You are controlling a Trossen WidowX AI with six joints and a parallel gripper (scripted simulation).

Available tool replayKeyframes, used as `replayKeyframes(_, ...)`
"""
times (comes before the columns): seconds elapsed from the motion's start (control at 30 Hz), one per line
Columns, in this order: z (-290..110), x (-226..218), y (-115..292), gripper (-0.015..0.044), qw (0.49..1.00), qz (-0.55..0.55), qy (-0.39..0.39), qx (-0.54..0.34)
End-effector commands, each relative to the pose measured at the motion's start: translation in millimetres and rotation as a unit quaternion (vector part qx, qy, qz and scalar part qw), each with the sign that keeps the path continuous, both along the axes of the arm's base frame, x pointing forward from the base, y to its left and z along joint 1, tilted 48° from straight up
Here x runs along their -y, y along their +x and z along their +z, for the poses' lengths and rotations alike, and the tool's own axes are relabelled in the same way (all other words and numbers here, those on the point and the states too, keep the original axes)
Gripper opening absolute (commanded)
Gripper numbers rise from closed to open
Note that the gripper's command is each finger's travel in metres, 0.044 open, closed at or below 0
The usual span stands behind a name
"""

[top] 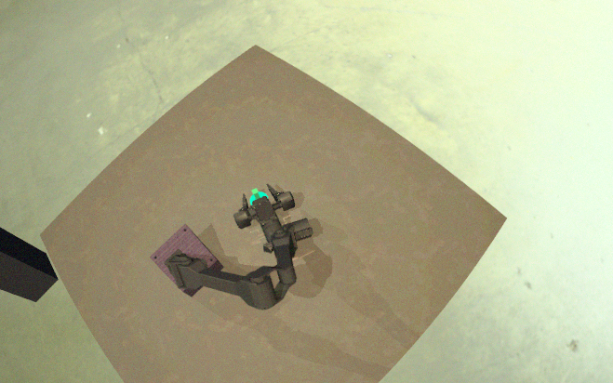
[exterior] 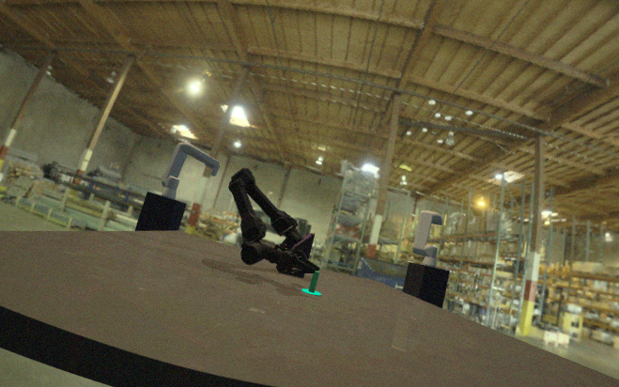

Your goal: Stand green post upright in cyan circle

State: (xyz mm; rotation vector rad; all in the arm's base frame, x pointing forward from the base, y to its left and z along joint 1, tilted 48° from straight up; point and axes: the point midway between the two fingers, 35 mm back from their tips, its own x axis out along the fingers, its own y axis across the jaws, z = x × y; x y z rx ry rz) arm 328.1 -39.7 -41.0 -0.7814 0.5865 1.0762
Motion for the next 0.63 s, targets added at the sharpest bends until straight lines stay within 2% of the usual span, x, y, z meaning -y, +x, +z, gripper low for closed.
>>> replayKeyframes(0.0, 19, -21, 0, 0.04, 1.0, 0.005, -0.001, 0.003)
replayKeyframes(0.2, 47, -53, -3, 0.04, 1.0, 0.007, 0.002, 0.009)
replayKeyframes(0.4, 49, -57, -3, 0.04, 1.0, 0.005, -0.001, 0.002)
replayKeyframes(0.47, 39, -62, -2, 0.04, 0.998, -0.011, -0.029, -0.056)
replayKeyframes(0.6, 19, -74, -4, 0.04, 0.967, -0.06, -0.147, -0.199)
